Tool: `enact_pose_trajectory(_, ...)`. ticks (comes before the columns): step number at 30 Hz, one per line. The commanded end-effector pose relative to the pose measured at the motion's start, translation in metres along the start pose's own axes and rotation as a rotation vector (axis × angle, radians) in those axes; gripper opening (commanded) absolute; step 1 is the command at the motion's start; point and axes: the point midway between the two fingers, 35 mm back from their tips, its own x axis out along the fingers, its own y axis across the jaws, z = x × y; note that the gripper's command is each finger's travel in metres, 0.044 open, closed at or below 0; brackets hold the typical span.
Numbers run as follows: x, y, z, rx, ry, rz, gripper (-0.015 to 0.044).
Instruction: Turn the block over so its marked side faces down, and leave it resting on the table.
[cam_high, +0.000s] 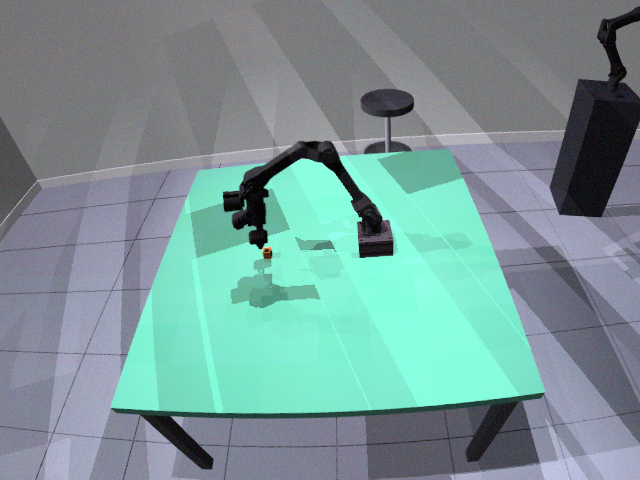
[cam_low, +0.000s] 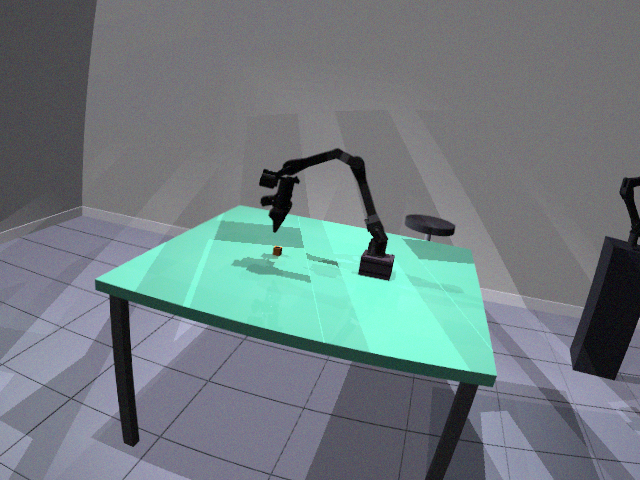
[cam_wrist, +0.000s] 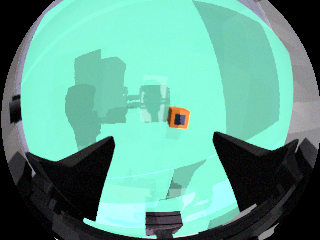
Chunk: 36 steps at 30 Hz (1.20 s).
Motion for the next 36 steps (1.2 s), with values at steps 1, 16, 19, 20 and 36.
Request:
enact_pose_trajectory(1, 0.023, -0.029, -0.003, 0.148, 0.113, 0.043, 0.0440)
enact_pose_trajectory(16, 0.060, -0.032, -0.010, 0.148, 0.113, 0.042, 0.0440)
enact_pose_trajectory(19, 0.073, -0.032, -0.012, 0.148, 0.114, 0.042, 0.0440)
enact_pose_trajectory(20, 0.073, -0.032, -0.012, 0.148, 0.114, 0.042, 0.0440)
enact_pose_trajectory(36, 0.095, -0.031, -0.014, 0.148, 0.114, 0.042, 0.0440)
